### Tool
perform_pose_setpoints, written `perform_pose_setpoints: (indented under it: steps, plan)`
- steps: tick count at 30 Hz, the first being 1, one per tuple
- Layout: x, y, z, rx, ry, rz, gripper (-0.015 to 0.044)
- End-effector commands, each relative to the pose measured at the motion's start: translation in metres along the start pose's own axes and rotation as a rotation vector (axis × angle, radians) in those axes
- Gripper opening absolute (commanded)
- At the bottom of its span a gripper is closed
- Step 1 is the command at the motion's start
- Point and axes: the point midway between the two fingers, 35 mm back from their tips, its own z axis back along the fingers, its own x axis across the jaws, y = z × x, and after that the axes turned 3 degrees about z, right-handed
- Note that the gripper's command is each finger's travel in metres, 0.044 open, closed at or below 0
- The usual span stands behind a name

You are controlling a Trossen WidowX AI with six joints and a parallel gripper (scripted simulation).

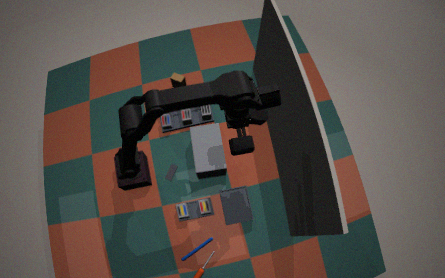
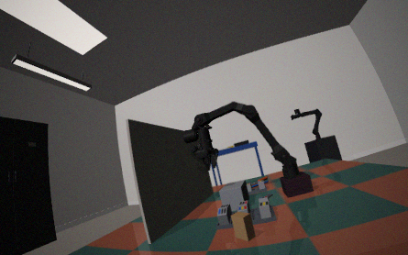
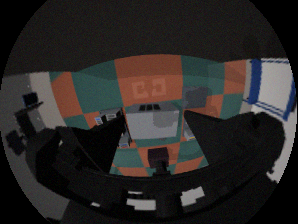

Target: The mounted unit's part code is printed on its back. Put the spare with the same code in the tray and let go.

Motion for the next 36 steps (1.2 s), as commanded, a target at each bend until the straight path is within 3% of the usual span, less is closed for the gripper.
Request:
perform_pose_setpoints:
  steps: [1, 5, 21, 28, 36]
  plan:
    - [-0.002, 0.000, -0.026, 0.009, -0.006, -0.013, 0.0440]
    - [-0.001, 0.002, -0.056, 0.009, -0.006, -0.013, 0.0440]
    - [0.001, 0.002, -0.056, 0.009, -0.007, 0.010, 0.0440]
    - [0.100, 0.030, -0.056, 0.005, -0.020, 0.905, 0.0440]
    - [0.162, 0.065, -0.056, -0.004, -0.028, 1.541, 0.0440]
